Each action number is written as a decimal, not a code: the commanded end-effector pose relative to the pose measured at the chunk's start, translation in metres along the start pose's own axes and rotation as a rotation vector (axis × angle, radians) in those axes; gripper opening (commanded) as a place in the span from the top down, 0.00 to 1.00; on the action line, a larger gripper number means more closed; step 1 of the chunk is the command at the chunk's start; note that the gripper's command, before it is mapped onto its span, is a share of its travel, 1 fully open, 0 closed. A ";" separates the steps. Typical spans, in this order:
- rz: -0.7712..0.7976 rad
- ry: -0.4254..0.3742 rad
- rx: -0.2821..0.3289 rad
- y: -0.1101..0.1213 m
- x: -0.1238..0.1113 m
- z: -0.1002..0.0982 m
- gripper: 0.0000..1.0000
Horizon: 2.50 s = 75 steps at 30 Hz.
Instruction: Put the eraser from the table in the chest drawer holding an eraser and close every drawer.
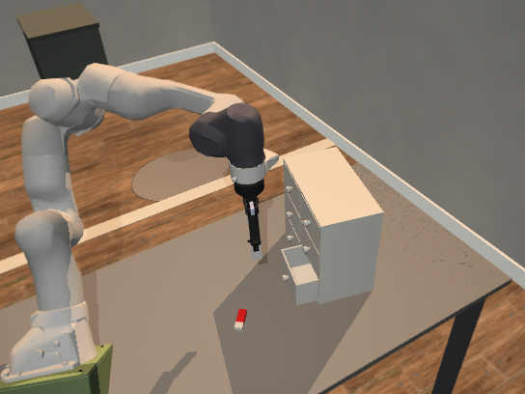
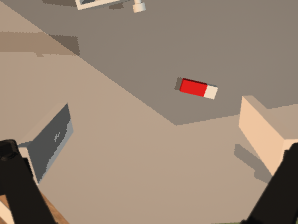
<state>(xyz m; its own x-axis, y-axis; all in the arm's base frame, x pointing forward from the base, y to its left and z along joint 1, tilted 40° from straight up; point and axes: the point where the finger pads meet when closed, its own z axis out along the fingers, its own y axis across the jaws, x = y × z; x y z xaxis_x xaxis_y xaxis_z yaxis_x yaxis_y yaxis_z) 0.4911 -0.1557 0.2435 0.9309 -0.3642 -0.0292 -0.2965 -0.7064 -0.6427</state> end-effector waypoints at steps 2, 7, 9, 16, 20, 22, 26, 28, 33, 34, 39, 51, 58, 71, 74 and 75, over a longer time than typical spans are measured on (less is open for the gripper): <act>-0.109 -0.002 0.008 -0.001 0.002 0.000 0.00; -0.125 -0.002 0.008 -0.001 0.002 0.000 0.00; -0.134 -0.002 0.008 -0.001 0.003 0.000 0.00; -0.154 -0.002 0.008 -0.001 0.004 0.000 0.00; -0.159 -0.002 0.008 -0.002 0.004 0.000 0.00; -0.160 -0.002 0.008 -0.002 0.004 0.000 0.00; -0.160 -0.002 0.008 -0.002 0.004 0.000 0.00; -0.161 -0.002 0.008 -0.002 0.004 0.000 0.00; -0.161 0.002 0.008 -0.002 0.005 0.001 0.00; -0.161 0.006 0.008 -0.002 0.005 0.002 0.00; -0.163 0.064 0.008 -0.004 0.015 0.012 0.00; -0.173 0.355 0.007 -0.012 0.066 0.063 0.00; -0.176 0.486 0.007 -0.016 0.088 0.086 0.00; -0.178 0.569 0.006 -0.018 0.102 0.101 0.00; -0.178 0.569 0.006 -0.018 0.102 0.101 0.00; -0.178 0.569 0.006 -0.018 0.102 0.101 0.00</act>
<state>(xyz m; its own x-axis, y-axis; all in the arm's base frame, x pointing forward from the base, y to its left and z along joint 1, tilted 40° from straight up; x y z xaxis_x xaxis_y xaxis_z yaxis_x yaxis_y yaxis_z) 0.6125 -0.1163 0.1768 0.7075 -0.5603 0.4308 -0.1969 -0.7416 -0.6413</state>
